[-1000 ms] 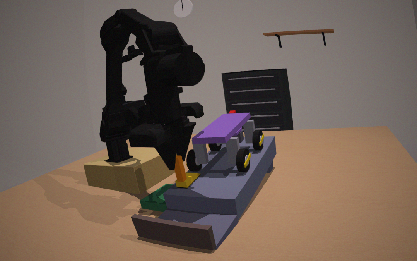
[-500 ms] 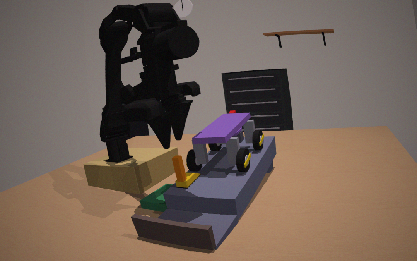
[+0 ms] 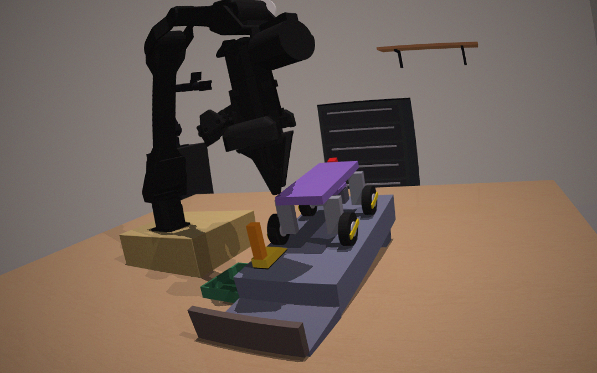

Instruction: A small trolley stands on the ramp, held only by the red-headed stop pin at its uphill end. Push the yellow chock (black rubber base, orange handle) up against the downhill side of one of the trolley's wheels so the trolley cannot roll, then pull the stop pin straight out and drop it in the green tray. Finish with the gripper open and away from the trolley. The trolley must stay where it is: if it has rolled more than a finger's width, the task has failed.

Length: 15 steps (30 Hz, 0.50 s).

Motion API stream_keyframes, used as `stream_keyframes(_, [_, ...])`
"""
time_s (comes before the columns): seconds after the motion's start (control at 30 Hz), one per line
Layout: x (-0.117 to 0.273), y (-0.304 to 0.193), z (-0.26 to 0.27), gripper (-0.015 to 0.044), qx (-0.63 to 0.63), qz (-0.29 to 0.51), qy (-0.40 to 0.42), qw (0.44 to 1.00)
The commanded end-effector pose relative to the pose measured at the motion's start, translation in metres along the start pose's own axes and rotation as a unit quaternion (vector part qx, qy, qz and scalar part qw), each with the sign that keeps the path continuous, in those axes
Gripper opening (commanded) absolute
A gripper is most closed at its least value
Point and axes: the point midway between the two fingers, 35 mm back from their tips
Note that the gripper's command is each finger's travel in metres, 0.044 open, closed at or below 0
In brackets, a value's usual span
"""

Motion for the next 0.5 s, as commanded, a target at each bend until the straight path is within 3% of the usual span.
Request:
stream_keyframes(0.0, [0.004, -0.014, -0.031, 0.0190, 0.106, 0.012, -0.017, 0.994])
stream_keyframes(0.23, [0.010, -0.026, -0.099, 0.0190, 0.307, 0.022, -0.061, 0.949])
stream_keyframes(0.47, [0.018, -0.024, -0.167, 0.0190, 0.494, 0.037, -0.104, 0.863])
Point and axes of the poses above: the point midway between the two fingers, 35 mm back from their tips, its own x axis back along the fingers, its own z axis across the jaws, y = z × x, and after that the axes turned 13 degrees about -x, right-handed
